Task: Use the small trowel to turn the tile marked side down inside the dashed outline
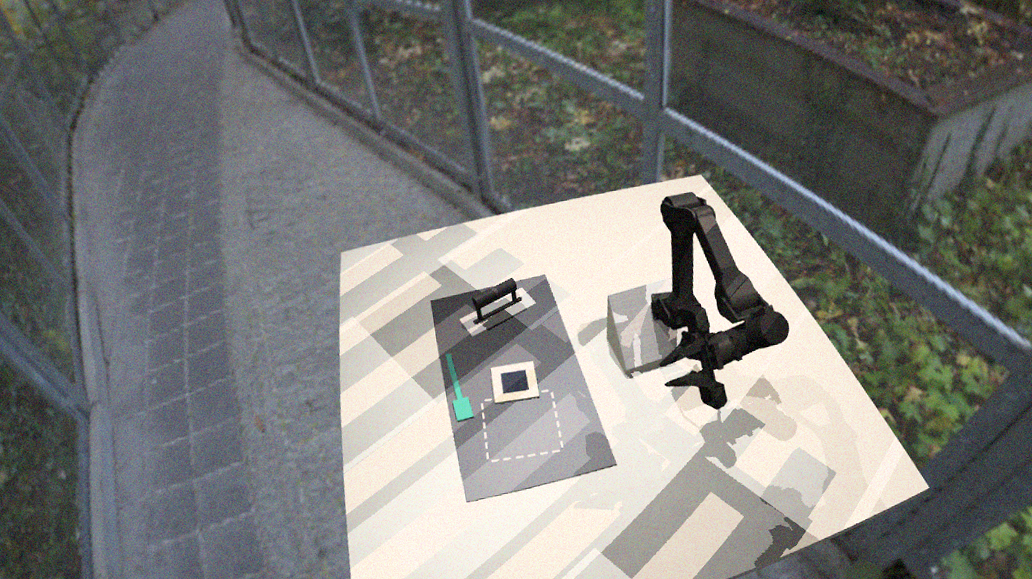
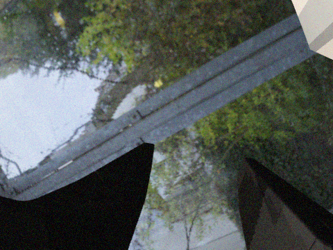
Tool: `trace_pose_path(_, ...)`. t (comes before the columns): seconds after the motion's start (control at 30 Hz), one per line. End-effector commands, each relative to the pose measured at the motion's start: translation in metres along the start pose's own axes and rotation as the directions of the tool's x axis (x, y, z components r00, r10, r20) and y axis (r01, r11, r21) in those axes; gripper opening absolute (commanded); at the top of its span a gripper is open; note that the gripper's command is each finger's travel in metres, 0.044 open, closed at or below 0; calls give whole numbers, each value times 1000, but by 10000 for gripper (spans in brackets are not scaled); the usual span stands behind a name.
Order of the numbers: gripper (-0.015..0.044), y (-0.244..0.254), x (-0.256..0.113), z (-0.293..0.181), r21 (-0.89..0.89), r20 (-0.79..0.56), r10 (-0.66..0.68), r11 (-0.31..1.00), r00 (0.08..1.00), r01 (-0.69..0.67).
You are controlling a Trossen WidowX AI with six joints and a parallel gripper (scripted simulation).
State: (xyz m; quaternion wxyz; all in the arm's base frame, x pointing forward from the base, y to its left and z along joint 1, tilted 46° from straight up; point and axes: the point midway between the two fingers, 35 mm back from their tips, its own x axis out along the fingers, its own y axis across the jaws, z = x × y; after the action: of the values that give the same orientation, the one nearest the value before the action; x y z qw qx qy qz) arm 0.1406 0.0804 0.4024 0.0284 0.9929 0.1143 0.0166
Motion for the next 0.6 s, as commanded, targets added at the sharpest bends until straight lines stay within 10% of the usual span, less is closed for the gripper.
trace_pose_path(0.0,257,-8,3,-4,-88,-4,-3,996,1000,2)
trace_pose_path(0.57,270,-48,32,-16,-552,18,-3,834,1000,12)
